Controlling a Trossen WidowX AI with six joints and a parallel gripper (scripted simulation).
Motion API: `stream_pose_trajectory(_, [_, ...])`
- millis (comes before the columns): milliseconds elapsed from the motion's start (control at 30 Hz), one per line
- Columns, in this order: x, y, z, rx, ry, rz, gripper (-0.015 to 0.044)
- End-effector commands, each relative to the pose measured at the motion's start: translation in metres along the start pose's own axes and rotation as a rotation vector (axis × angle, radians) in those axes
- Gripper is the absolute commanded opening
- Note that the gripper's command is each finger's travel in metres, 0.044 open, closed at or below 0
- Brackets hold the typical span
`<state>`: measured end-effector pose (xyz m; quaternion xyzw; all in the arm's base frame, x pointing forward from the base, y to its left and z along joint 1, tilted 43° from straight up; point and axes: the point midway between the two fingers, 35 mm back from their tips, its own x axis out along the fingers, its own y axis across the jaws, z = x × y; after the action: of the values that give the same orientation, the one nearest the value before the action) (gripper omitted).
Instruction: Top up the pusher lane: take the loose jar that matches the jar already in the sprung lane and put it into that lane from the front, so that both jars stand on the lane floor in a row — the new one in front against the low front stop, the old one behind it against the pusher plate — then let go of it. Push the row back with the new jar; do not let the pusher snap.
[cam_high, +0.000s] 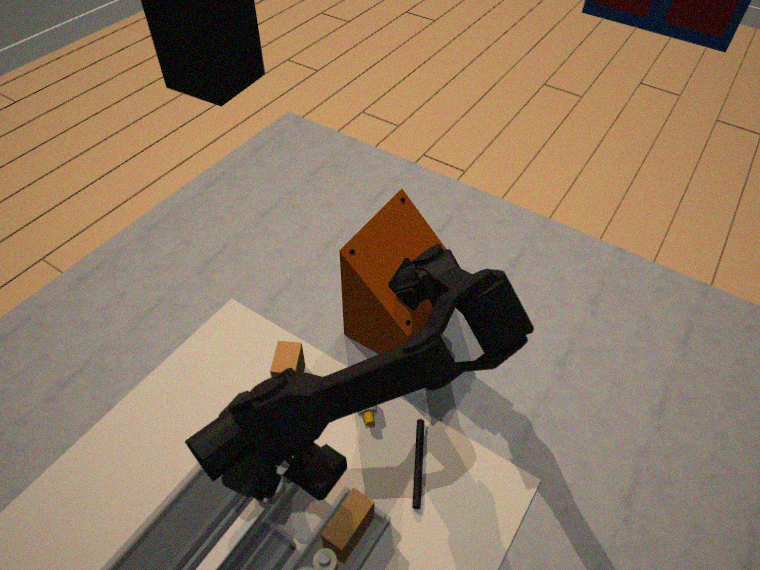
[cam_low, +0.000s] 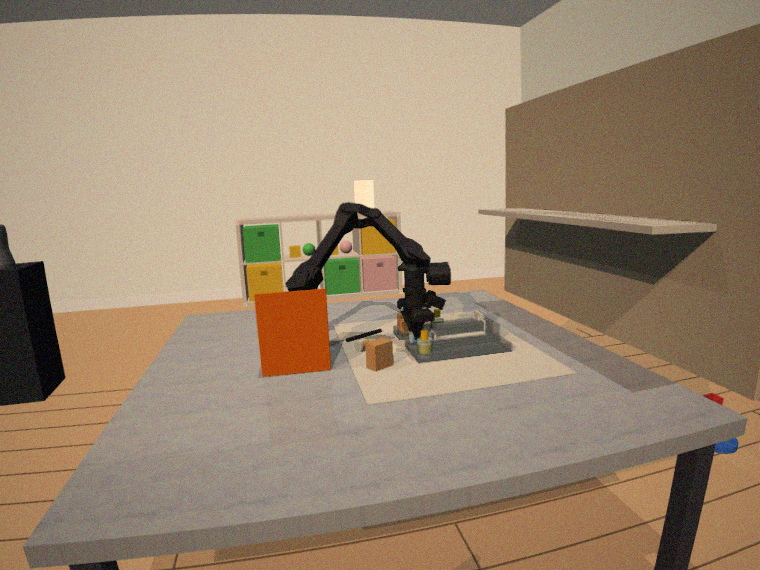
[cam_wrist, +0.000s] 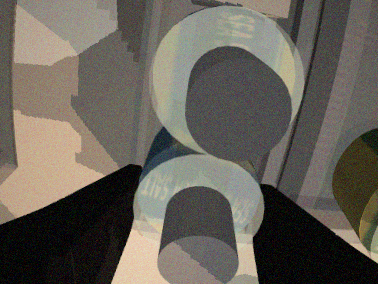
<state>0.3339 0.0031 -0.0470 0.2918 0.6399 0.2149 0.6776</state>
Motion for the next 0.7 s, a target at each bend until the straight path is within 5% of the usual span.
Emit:
stream_pose_trajectory(0, [-0.0001,0.0018,0.0012,-0.007,-0.008,0.009,0.0])
stream_pose_trajectory(667, [0.0001,-0.0003,-0.0036,-0.007,-0.008,0.009,0.0])
